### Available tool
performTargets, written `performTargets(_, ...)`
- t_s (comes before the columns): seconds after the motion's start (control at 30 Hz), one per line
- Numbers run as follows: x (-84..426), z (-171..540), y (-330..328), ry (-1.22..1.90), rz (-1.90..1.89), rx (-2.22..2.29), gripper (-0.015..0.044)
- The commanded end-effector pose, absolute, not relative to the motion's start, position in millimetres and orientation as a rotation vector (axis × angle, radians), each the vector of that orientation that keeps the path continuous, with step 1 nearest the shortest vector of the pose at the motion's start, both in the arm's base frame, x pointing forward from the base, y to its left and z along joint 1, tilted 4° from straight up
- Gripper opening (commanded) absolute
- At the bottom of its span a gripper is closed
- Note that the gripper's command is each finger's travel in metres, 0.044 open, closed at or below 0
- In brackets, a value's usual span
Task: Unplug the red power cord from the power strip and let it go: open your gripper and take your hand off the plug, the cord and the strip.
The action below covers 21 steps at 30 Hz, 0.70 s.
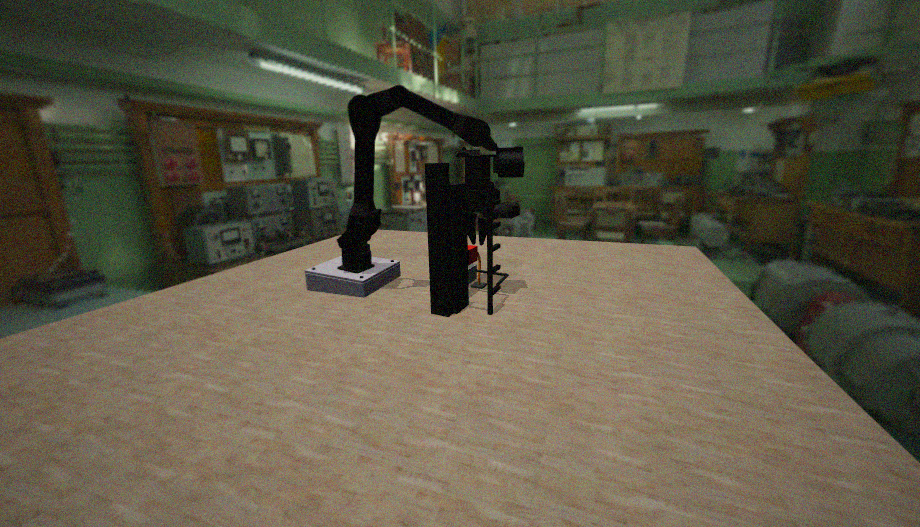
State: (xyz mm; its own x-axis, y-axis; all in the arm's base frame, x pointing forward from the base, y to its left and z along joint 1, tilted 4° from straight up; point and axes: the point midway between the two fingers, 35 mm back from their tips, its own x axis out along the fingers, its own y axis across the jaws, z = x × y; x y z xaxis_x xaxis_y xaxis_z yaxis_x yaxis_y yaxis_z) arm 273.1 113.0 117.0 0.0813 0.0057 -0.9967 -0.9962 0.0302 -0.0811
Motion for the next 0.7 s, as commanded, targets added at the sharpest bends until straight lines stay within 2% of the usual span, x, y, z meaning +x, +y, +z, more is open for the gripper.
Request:
performTargets(0.0, 274.0, 115.9, 106.2, 1.176, 1.116, -1.214, 0.0053)
performTargets(0.13, 274.0, 115.9, 106.2, 1.176, 1.116, -1.214, 0.0157)
performTargets(0.67, 273.7, 124.4, 107.1, 1.143, 1.133, -1.228, 0.0160)
